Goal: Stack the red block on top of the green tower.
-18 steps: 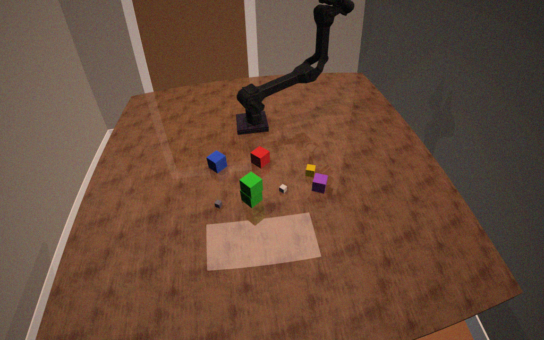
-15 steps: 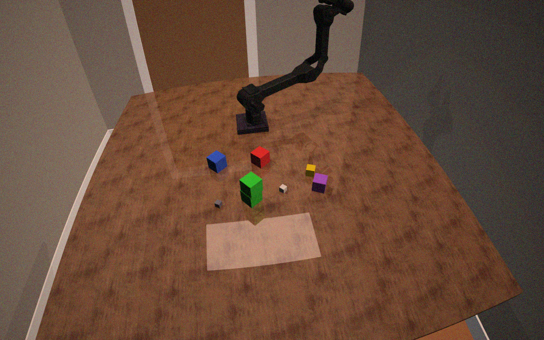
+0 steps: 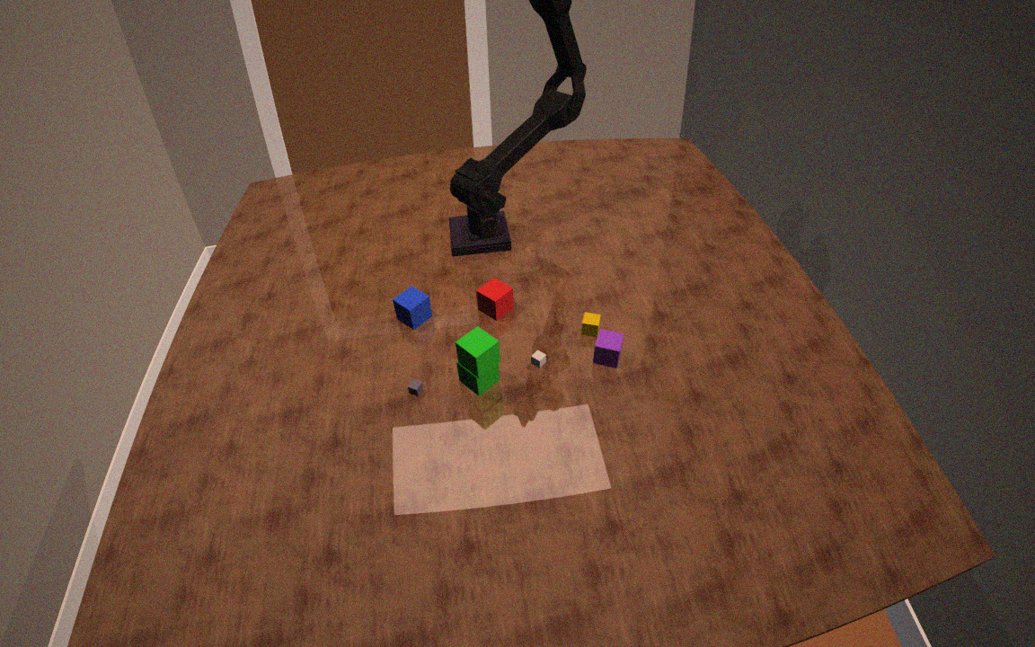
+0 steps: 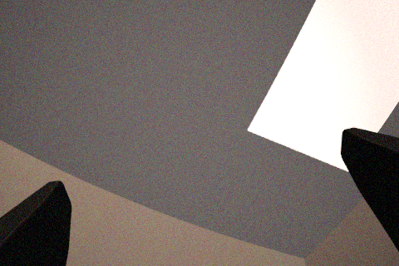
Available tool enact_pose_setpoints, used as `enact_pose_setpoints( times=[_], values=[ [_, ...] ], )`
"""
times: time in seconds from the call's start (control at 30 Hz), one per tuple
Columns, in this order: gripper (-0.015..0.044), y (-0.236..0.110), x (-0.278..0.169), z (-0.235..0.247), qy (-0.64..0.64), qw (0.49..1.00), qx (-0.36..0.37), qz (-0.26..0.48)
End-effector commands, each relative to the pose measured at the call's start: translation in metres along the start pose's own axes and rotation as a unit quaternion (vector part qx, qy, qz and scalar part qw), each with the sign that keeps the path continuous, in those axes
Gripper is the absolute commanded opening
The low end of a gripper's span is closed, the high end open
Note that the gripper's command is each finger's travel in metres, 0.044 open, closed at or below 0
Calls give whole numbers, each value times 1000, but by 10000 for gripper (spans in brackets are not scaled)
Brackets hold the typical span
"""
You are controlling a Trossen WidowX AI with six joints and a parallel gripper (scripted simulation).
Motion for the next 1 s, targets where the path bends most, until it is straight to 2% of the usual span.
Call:
enact_pose_setpoints(
  times=[0.0, 0.2, 0.4, 0.7, 0.97],
  values=[
    [440, 15, -42, 50, 53, 993, 89, 52],
    [440, 18, -98, 155, 154, 944, 260, 134],
    [440, -13, -122, 260, 226, 851, 428, 204],
    [440, -113, -111, 384, 240, 642, 671, 284],
    [440, -226, -81, 428, 165, 419, 834, 320]
  ],
)
Point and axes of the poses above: the point midway between the two fingers, 35 mm back from their tips, its own y axis out along the fingers, its own z axis across the jaws, x = y × z, the point moved 5 cm from there along -y, back along the fingers, and after that the axes turned 9 degrees about y, right-handed, at the moved point
